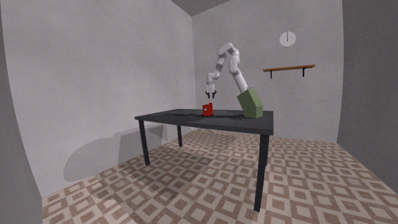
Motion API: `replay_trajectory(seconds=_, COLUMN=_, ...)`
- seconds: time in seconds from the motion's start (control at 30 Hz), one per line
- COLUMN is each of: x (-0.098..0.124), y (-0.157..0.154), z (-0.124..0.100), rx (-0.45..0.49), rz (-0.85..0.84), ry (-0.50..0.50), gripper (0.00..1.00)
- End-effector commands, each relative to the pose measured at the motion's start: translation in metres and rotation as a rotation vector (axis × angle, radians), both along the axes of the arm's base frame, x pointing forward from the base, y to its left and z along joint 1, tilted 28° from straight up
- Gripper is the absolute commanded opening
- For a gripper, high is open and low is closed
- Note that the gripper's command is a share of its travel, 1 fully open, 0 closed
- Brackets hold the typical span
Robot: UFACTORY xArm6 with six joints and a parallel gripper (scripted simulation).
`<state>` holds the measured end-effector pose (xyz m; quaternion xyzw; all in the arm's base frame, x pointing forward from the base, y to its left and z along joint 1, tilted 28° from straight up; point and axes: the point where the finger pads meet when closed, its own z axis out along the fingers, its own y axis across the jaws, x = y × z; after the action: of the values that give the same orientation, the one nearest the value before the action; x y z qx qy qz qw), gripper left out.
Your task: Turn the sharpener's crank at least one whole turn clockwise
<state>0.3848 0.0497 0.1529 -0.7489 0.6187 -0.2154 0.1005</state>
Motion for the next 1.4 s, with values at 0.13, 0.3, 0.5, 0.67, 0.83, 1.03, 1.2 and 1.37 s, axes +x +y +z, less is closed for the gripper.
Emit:
replay_trajectory(seconds=0.13, x=0.006, y=-0.001, z=-0.008, rx=0.000, rz=0.000, ry=-0.003, gripper=0.54)
replay_trajectory(seconds=0.3, x=0.009, y=-0.001, z=-0.015, rx=0.000, rz=0.000, ry=-0.003, gripper=0.54)
replay_trajectory(seconds=0.5, x=0.013, y=-0.002, z=-0.023, rx=0.000, rz=0.000, ry=-0.003, gripper=0.54)
replay_trajectory(seconds=0.67, x=0.015, y=-0.002, z=-0.027, rx=0.000, rz=0.000, ry=-0.003, gripper=0.54)
replay_trajectory(seconds=0.83, x=0.017, y=-0.003, z=-0.031, rx=0.000, rz=0.000, ry=-0.003, gripper=0.54)
replay_trajectory(seconds=1.03, x=0.019, y=-0.003, z=-0.034, rx=0.000, rz=0.000, ry=-0.003, gripper=0.54)
replay_trajectory(seconds=1.2, x=0.019, y=-0.003, z=-0.035, rx=0.000, rz=0.000, ry=-0.003, gripper=0.54)
replay_trajectory(seconds=1.37, x=0.019, y=-0.003, z=-0.036, rx=0.000, rz=0.000, ry=-0.003, gripper=0.54)
